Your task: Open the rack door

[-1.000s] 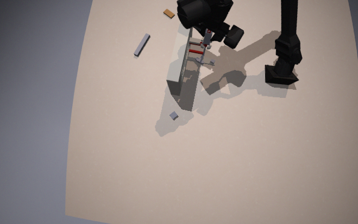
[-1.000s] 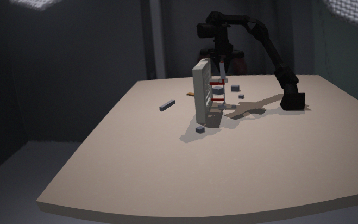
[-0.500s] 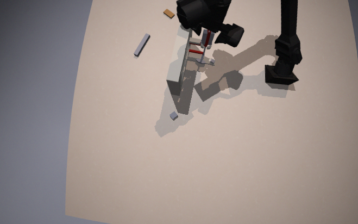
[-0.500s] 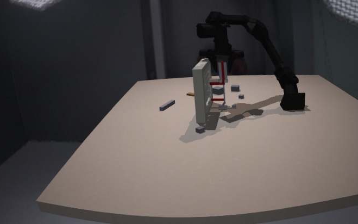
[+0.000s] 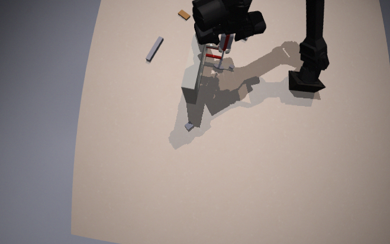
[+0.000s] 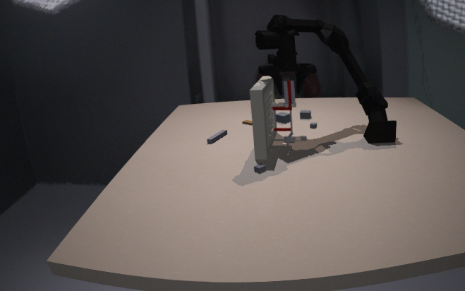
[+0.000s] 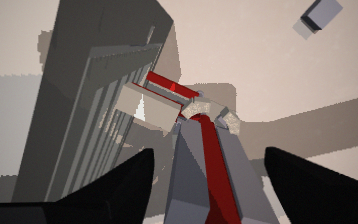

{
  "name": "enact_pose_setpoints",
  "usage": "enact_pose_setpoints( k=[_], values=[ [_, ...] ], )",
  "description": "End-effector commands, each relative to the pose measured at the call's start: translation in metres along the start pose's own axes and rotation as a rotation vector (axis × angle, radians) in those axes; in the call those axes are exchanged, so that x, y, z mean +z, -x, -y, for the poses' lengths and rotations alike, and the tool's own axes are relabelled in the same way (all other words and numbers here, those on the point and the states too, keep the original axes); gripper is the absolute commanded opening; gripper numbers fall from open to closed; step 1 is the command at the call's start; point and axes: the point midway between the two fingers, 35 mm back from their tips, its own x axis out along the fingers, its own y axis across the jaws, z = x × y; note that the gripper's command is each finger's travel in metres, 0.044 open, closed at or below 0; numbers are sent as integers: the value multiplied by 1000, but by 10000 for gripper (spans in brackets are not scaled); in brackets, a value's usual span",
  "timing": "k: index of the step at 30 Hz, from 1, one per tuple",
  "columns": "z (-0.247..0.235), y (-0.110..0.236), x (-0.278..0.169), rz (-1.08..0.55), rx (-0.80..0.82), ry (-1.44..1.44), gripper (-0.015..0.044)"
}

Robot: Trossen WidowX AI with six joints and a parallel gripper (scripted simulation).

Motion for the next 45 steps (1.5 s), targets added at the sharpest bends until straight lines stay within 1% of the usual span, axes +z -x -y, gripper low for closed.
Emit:
enact_pose_setpoints(
  k=[1,45],
  values=[
    [0,0,0,-3,0,190,282],
    [0,0,0,-2,4,2368,282]
  ],
)
